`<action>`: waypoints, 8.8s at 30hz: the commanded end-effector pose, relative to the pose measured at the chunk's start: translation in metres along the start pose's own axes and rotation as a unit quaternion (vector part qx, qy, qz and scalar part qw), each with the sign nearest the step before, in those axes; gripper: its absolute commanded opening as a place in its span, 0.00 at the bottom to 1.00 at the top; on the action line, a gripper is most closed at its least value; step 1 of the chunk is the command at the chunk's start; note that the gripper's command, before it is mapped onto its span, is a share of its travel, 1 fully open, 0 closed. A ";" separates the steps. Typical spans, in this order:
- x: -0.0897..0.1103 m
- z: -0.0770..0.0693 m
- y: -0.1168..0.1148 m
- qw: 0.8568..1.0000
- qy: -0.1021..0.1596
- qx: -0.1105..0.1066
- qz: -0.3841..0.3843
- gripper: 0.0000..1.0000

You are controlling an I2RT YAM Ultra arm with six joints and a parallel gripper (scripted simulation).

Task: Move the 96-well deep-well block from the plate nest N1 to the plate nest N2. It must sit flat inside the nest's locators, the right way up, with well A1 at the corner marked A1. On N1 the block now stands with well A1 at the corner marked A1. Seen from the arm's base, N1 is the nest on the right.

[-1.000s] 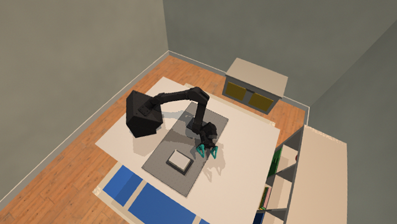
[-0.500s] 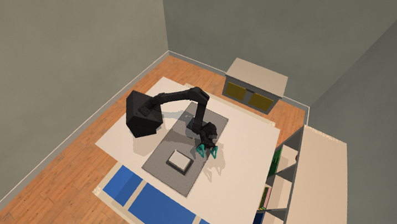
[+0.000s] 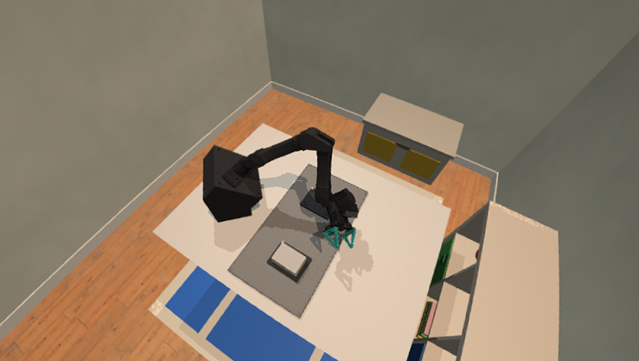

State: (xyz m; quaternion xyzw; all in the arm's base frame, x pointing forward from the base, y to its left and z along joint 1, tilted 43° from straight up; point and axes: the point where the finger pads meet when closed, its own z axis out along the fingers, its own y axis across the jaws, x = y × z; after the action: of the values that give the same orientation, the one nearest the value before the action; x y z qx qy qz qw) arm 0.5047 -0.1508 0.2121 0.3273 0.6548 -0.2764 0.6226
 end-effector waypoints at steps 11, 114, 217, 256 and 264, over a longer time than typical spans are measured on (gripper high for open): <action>0.029 -0.027 -0.001 0.986 0.110 -0.062 -0.107 1.00; 0.082 -0.303 -0.144 0.708 0.562 -0.304 -0.302 1.00; 0.178 -0.028 -0.143 0.736 0.493 -0.462 -0.030 1.00; 0.183 -0.028 -0.138 0.736 0.493 -0.462 -0.030 1.00; 0.191 -0.027 -0.132 0.736 0.493 -0.462 -0.030 1.00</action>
State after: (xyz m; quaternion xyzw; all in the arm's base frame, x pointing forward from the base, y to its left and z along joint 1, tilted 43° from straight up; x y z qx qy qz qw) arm 0.3814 -0.1916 0.0160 0.0668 0.9279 0.2496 0.2689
